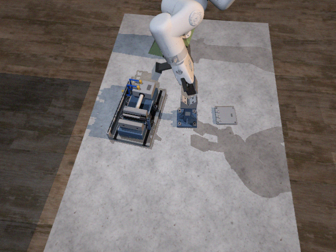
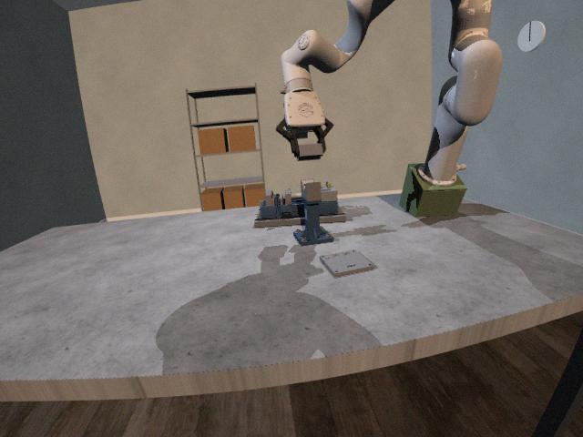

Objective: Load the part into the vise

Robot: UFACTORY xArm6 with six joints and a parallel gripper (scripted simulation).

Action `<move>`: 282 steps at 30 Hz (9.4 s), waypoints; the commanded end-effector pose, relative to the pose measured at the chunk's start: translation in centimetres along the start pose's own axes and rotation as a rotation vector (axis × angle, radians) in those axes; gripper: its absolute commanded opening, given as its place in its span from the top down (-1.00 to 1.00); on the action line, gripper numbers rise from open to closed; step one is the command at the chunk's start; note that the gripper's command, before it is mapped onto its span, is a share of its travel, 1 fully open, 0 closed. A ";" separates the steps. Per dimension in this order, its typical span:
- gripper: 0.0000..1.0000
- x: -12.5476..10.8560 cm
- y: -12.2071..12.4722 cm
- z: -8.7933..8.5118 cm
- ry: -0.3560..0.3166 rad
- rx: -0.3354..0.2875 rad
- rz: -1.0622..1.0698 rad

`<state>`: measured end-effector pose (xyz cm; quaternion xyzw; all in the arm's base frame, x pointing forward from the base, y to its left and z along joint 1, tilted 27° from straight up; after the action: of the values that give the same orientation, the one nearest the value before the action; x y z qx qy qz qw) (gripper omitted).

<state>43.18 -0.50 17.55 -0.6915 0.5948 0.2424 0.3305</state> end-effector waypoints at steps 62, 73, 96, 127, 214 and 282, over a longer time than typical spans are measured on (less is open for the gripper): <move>1.00 0.8 0.0 0.1 -0.403 0.029 -0.003; 1.00 0.8 0.0 0.1 -0.403 0.029 -0.003; 1.00 0.9 0.0 0.2 -0.403 0.029 -0.003; 1.00 1.6 0.0 2.1 -0.403 0.029 -0.003; 1.00 3.6 0.1 7.1 -0.403 0.029 -0.003; -0.78 3.6 0.1 7.1 -0.403 0.029 -0.003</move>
<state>44.00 2.45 10.05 -0.6244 0.5194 0.3684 0.4525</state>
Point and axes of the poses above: the point where the finger pads meet when closed, its own z axis out along the fingers, its own y axis across the jaws, x = y × z, the point moved 1 cm from there along -z, back along the fingers, and after that the axes turned 4 degrees about -z, right-handed, at the moved point
